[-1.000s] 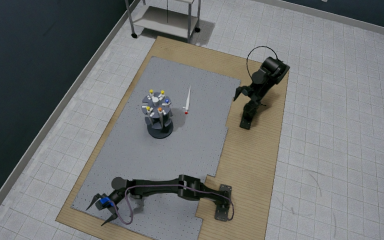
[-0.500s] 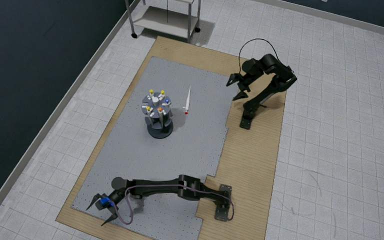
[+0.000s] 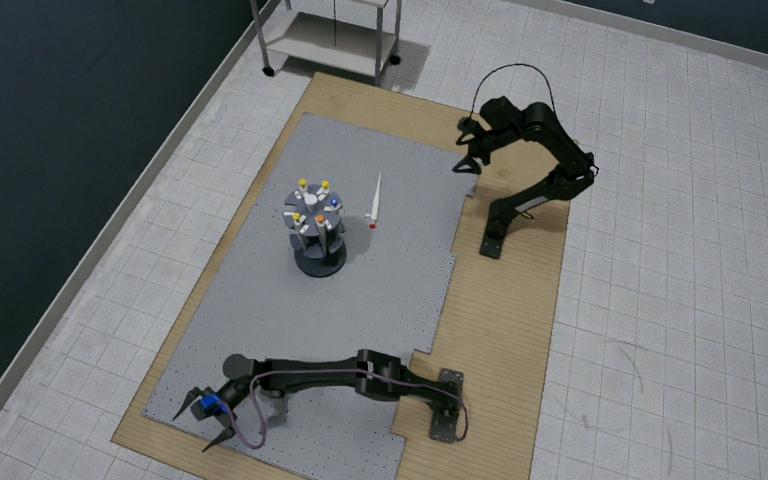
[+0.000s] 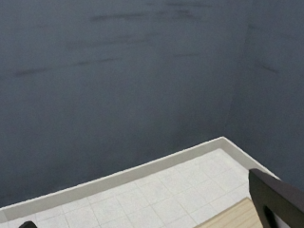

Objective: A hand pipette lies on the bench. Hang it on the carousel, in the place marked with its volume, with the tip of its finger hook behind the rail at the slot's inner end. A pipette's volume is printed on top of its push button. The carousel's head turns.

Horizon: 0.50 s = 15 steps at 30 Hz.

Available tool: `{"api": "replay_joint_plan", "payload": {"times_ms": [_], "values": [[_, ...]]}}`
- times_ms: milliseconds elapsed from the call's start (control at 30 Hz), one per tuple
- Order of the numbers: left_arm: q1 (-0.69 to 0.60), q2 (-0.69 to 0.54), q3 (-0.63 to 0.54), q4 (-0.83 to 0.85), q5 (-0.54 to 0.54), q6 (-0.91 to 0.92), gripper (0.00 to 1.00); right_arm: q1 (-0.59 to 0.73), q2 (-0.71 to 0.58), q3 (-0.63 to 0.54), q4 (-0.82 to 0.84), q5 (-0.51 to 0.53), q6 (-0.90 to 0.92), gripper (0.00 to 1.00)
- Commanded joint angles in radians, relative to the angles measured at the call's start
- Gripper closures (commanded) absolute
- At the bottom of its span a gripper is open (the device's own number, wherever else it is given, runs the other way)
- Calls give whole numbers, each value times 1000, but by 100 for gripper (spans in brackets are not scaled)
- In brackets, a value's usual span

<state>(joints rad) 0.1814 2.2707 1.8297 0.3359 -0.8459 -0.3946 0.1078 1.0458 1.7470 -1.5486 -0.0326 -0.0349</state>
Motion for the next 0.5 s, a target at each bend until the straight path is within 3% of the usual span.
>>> {"api": "replay_joint_plan", "payload": {"times_ms": [0,467], "values": [[0,-19,22,-3,6,3,0,-108,-6,-9,-22,-6,-11,0],[0,-19,22,-3,6,3,0,-573,-7,-8,-22,-23,-31,0]]}}
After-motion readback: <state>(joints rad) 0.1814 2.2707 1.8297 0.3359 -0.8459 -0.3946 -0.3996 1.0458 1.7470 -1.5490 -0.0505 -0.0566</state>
